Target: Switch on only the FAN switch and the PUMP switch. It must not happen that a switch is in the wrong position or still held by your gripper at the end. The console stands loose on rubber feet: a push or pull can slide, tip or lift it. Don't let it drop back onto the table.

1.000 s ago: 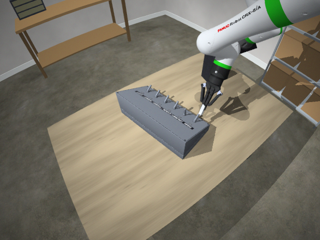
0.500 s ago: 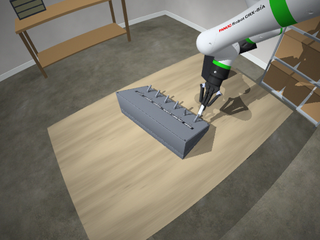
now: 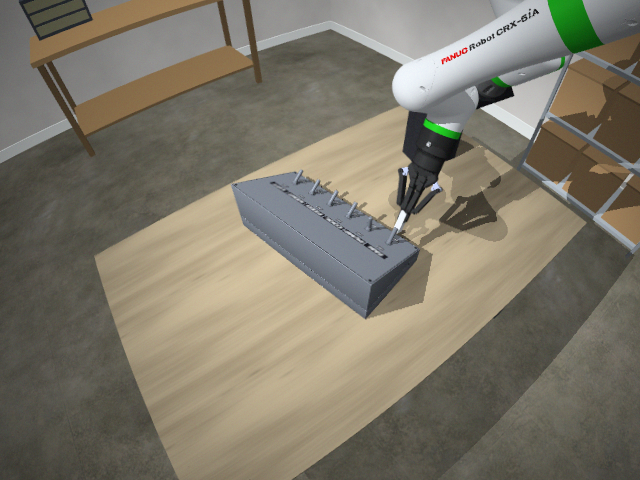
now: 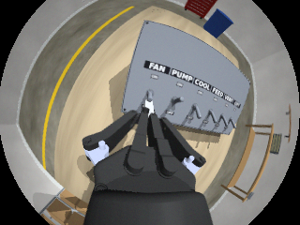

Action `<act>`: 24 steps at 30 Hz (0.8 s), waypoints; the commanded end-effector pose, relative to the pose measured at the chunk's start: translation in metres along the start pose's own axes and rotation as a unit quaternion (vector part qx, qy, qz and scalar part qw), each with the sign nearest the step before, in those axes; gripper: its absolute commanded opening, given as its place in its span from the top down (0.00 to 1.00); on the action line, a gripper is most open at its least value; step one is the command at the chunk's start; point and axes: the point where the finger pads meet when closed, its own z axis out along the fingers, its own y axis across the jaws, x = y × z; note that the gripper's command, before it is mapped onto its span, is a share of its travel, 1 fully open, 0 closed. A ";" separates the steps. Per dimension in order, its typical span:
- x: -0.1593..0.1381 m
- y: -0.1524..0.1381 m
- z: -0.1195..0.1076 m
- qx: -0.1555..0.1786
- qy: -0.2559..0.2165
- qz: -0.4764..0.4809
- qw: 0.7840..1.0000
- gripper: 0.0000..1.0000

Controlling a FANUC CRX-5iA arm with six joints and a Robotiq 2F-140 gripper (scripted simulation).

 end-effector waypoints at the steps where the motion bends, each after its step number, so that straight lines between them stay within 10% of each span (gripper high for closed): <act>1: 0.003 0.000 0.000 0.000 0.000 0.000 1.000 1.00; 24: 0.009 0.000 0.000 0.000 0.000 0.000 1.000 1.00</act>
